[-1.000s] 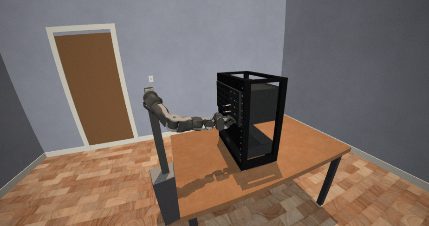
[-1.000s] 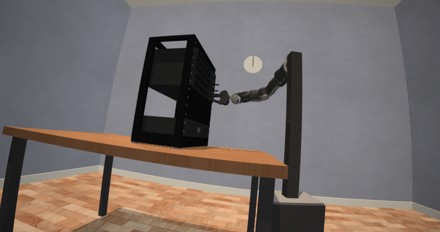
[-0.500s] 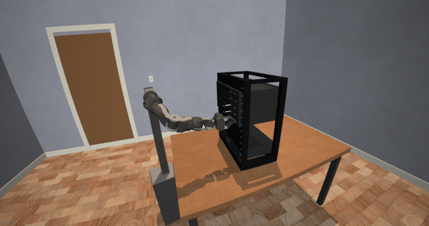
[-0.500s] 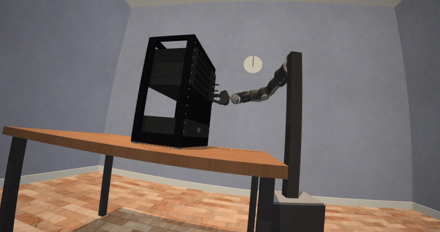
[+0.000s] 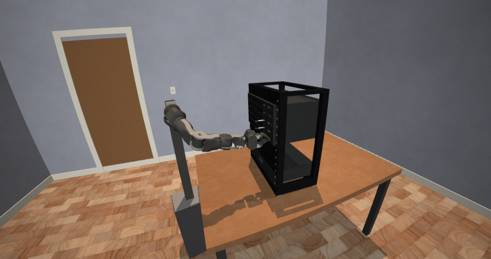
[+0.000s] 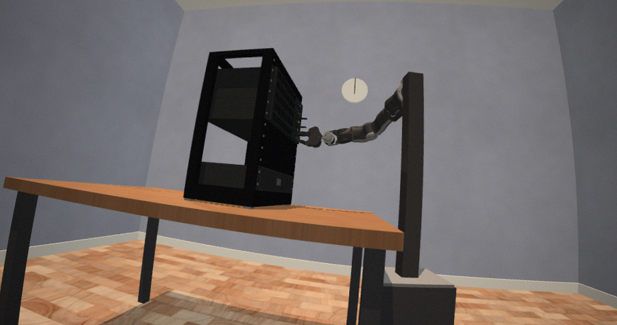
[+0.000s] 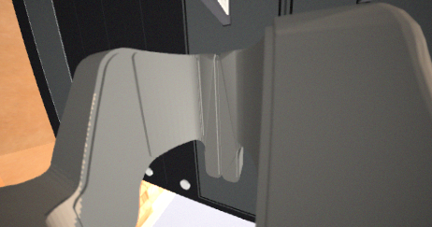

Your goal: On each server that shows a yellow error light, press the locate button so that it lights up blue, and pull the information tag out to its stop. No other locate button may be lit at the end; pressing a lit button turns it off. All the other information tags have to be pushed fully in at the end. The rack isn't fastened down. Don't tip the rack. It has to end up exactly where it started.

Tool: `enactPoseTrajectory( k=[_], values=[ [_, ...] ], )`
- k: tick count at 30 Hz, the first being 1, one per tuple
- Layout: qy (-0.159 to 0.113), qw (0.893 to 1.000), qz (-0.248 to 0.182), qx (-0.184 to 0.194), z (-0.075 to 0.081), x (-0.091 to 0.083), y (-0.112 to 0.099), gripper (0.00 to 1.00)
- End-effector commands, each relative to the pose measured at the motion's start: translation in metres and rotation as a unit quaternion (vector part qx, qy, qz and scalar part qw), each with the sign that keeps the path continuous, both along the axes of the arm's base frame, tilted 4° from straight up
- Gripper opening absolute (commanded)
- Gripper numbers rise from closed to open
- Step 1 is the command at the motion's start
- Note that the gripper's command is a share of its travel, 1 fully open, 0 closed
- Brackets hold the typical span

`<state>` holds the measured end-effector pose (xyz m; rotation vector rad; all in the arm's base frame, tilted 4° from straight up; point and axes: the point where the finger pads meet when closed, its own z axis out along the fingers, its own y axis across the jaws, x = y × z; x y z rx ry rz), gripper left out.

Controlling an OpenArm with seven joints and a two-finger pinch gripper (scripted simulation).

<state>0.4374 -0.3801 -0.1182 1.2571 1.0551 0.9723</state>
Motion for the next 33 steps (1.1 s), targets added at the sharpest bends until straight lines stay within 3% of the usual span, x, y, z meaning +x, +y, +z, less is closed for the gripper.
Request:
enactPoseTrajectory(
  k=[1, 10, 21, 33],
  values=[
    [-0.002, 1.0, 0.001, 0.003, 0.003, 0.002, 0.001, 0.0],
    [-0.004, 1.0, 0.002, 0.002, 0.005, -0.001, 0.003, 0.0],
    [-0.005, 1.0, 0.002, 0.002, 0.005, -0.023, 0.008, 0.0],
    [-0.005, 1.0, 0.001, 0.001, 0.004, -0.072, 0.021, 0.0]
  ],
)
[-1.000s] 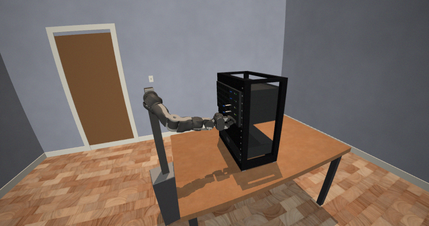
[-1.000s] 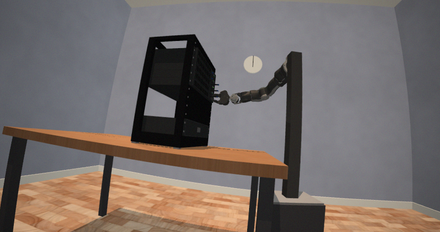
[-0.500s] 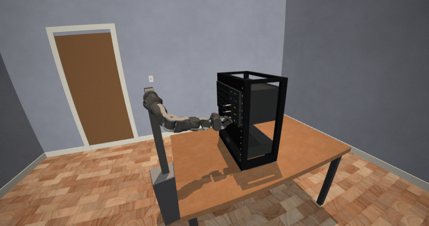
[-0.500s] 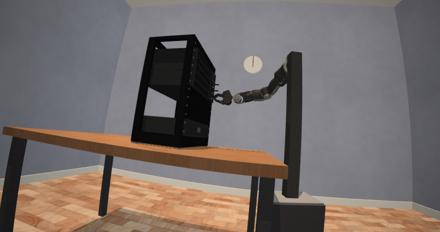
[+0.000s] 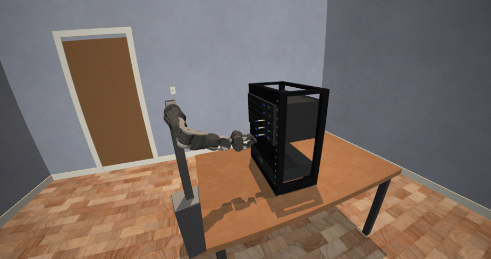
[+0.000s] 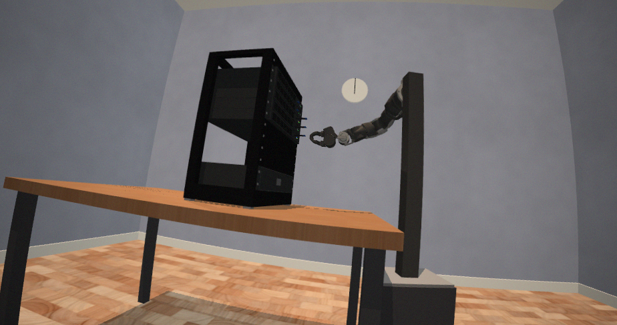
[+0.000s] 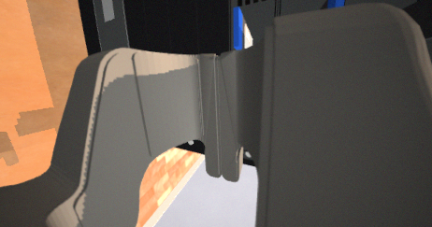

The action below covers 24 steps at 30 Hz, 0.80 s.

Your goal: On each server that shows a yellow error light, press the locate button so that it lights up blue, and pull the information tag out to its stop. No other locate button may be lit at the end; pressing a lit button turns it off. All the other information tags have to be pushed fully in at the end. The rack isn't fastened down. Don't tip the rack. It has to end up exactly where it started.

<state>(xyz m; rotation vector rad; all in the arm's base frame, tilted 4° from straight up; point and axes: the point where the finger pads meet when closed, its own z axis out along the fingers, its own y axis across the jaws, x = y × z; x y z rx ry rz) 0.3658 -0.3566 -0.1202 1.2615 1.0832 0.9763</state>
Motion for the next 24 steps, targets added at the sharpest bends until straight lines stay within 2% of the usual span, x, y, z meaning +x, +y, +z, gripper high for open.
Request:
enactPoseTrajectory(
  k=[1, 10, 18, 20, 22, 24],
  values=[
    [-0.014, 1.0, -0.008, 0.001, 0.006, -0.005, -0.002, 0.0],
    [-0.014, 1.0, -0.008, 0.001, 0.005, -0.022, 0.003, 0.0],
    [-0.014, 1.0, -0.009, 0.001, 0.005, -0.026, 0.003, 0.0],
    [-0.014, 1.0, -0.008, 0.001, 0.014, -0.026, 0.004, 0.0],
    [-0.014, 1.0, -0.008, 0.001, 0.014, -0.026, 0.004, 0.0],
    [-0.014, 1.0, -0.008, 0.001, 0.031, -0.028, 0.004, 0.0]
  ],
)
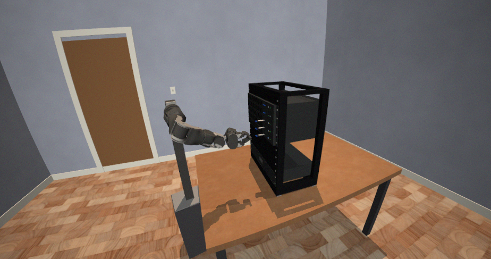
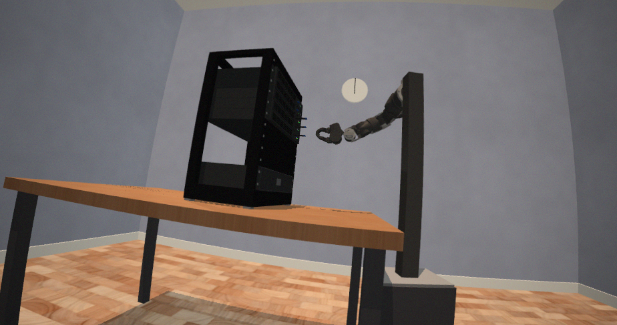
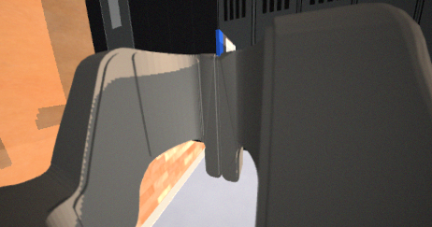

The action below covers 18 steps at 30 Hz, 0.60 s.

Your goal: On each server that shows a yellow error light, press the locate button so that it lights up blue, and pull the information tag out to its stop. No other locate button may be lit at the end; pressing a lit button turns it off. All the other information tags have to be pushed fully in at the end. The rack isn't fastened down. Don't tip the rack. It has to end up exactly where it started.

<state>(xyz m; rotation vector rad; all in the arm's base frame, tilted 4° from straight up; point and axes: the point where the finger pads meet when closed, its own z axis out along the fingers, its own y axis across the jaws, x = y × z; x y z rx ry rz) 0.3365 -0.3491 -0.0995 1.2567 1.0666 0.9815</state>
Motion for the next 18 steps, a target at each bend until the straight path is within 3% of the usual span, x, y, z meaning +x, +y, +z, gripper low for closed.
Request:
enactPoseTrajectory(
  k=[1, 4, 18],
  values=[
    [-0.007, 1.0, -0.006, -0.001, 0.018, 0.001, -0.003, 0.0],
    [-0.006, 1.0, -0.006, 0.0, 0.026, 0.001, -0.003, 0.0],
    [-0.005, 1.0, -0.008, 0.001, 0.025, 0.017, -0.008, 0.0]
  ],
)
